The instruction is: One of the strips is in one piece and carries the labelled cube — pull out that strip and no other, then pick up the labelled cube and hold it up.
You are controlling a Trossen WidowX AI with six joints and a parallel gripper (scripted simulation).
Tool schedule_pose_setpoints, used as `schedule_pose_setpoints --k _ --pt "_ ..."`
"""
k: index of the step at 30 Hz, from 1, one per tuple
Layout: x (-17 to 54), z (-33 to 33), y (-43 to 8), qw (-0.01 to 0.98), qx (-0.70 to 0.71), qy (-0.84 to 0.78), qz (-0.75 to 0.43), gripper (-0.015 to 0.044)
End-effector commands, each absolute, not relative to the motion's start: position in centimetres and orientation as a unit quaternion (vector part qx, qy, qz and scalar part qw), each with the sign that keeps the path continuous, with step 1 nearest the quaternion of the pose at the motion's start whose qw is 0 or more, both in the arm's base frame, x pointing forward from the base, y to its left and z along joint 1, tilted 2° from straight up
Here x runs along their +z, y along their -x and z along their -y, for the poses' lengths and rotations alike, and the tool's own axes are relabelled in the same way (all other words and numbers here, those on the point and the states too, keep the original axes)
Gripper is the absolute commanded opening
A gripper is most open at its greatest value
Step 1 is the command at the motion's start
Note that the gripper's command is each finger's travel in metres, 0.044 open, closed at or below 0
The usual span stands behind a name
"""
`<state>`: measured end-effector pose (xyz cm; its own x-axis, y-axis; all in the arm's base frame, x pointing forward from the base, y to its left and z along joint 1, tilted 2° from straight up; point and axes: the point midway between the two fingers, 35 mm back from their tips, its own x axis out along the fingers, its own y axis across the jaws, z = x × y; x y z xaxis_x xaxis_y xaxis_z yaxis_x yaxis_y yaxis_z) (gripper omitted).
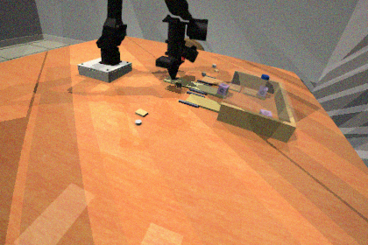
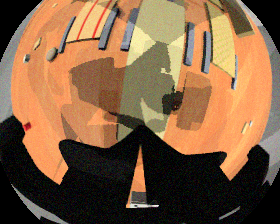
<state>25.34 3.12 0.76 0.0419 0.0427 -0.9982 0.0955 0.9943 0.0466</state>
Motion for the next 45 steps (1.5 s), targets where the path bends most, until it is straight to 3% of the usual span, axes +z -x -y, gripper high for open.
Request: schedule_pose_setpoints --k 1,45 --pt "0.2 -3.2 -23.9 0.71 -0.021 -0.05 -0.702 0.0" --pt "0.2 -3.5 -21.3 0.709 -0.021 -0.05 -0.703 0.0"
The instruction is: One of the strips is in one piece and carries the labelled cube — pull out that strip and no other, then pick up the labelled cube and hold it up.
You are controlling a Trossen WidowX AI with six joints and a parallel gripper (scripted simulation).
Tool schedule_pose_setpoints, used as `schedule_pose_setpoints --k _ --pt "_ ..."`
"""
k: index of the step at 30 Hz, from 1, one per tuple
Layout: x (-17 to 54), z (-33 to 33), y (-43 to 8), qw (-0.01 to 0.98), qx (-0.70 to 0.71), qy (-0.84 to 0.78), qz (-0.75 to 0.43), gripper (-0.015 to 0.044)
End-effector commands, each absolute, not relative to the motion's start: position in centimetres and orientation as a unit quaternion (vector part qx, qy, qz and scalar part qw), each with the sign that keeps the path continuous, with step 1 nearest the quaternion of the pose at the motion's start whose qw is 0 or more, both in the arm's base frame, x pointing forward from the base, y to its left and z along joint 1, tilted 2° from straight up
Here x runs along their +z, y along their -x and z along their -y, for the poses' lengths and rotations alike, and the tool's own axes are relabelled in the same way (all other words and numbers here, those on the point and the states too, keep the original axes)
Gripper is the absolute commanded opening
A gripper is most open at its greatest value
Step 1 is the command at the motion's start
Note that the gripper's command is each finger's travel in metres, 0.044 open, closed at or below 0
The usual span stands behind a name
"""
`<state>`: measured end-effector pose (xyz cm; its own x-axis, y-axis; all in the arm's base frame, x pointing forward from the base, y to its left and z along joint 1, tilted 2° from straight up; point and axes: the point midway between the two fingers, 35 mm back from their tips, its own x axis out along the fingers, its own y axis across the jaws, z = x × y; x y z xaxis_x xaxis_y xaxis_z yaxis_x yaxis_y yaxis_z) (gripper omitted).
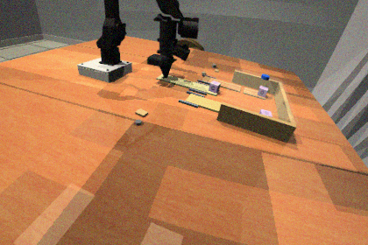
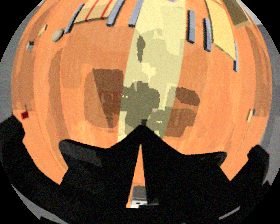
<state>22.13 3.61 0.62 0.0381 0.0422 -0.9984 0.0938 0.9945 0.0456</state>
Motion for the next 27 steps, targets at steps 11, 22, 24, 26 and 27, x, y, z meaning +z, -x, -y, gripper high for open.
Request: schedule_pose_setpoints --k 11,22,24,26,27 --pt "4.8 -3.5 -22.2 0.71 -0.021 -0.05 -0.702 0.0" --pt "4.8 -2.9 -26.1 0.701 -0.097 -0.127 -0.695 0.0289" --pt "4.9 -2.8 -26.7 0.701 -0.097 -0.127 -0.695 0.0341" --pt "4.9 -2.7 -27.4 0.702 -0.097 -0.127 -0.694 0.0394" --pt "5.0 -2.6 -27.7 0.702 -0.097 -0.127 -0.694 0.042"
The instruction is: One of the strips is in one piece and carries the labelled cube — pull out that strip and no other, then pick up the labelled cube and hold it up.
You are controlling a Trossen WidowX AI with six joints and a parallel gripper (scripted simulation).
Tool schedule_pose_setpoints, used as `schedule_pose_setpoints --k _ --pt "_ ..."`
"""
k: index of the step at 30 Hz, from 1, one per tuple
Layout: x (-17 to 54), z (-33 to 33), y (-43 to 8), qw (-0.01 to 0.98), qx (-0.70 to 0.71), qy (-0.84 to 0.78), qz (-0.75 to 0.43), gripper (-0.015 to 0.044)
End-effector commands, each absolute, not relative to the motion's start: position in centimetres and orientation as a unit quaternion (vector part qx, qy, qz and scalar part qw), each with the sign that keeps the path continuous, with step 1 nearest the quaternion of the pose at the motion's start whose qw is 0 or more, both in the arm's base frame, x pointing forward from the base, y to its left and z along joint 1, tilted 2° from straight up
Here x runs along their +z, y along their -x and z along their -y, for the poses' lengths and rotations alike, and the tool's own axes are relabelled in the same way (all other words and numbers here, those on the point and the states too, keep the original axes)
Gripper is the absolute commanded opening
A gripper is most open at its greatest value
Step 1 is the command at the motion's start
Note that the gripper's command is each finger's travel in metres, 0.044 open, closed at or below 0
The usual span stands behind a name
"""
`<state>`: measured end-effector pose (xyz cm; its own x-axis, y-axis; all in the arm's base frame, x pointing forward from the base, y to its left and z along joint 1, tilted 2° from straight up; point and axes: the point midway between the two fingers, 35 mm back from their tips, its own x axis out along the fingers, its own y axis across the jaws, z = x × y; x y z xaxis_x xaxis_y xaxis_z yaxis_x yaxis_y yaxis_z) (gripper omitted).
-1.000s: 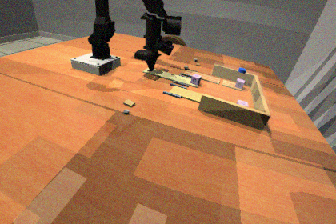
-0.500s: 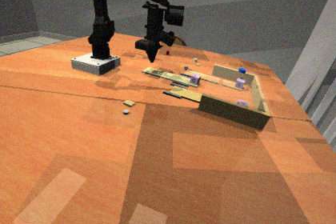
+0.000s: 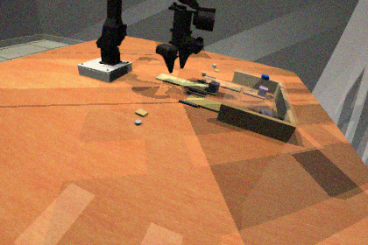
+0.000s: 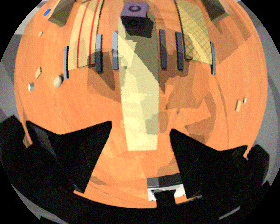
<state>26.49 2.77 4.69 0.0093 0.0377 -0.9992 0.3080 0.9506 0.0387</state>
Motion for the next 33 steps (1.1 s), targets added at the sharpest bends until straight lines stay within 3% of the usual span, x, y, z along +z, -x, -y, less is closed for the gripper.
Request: schedule_pose_setpoints --k 1,33 --pt "5.0 -2.6 -28.0 0.702 -0.097 -0.127 -0.694 0.044" --pt "6.6 -1.4 -38.3 0.705 -0.097 -0.127 -0.691 0.044"
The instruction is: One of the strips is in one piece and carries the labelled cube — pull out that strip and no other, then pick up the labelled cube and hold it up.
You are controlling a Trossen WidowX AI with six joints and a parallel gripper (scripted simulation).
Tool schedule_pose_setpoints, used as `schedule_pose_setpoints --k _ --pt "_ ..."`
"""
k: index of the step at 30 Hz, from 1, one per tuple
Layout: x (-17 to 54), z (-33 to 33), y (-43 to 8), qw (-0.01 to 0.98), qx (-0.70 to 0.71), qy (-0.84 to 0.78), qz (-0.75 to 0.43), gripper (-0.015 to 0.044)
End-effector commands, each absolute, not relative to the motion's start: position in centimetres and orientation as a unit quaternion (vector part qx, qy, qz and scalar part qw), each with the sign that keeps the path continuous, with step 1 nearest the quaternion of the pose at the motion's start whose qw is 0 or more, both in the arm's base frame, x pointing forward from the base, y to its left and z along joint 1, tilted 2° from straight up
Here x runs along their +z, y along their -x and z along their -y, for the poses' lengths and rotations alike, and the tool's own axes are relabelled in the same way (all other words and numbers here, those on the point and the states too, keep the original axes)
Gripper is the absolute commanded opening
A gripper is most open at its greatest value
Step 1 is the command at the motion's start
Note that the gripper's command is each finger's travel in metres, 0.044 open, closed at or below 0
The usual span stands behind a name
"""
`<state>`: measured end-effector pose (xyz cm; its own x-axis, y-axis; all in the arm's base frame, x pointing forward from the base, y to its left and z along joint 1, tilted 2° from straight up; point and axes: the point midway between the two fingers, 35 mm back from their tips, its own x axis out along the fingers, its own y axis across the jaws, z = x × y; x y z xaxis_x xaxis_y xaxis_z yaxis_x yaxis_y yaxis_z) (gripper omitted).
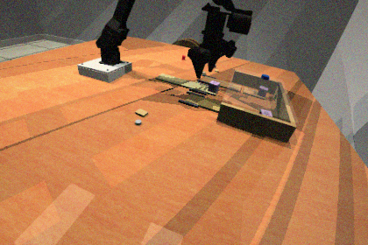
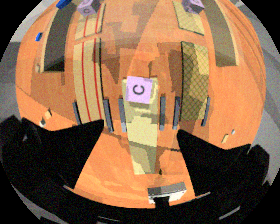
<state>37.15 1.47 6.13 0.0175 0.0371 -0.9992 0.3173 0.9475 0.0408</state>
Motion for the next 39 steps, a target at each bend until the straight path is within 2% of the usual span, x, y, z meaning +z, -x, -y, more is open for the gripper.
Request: schedule_pose_setpoints --k 1,10,17,18,39 --pt "6.6 -1.3 -38.6 0.705 -0.097 -0.127 -0.691 0.044" --pt "7.4 -1.1 -41.2 0.706 -0.097 -0.127 -0.69 0.044" --pt "6.6 -1.1 -41.3 0.706 -0.097 -0.127 -0.69 0.0256" --pt "6.4 -1.1 -41.3 0.706 -0.097 -0.127 -0.69 0.025" --pt "3.0 -1.2 -41.4 0.706 -0.097 -0.127 -0.69 0.025"
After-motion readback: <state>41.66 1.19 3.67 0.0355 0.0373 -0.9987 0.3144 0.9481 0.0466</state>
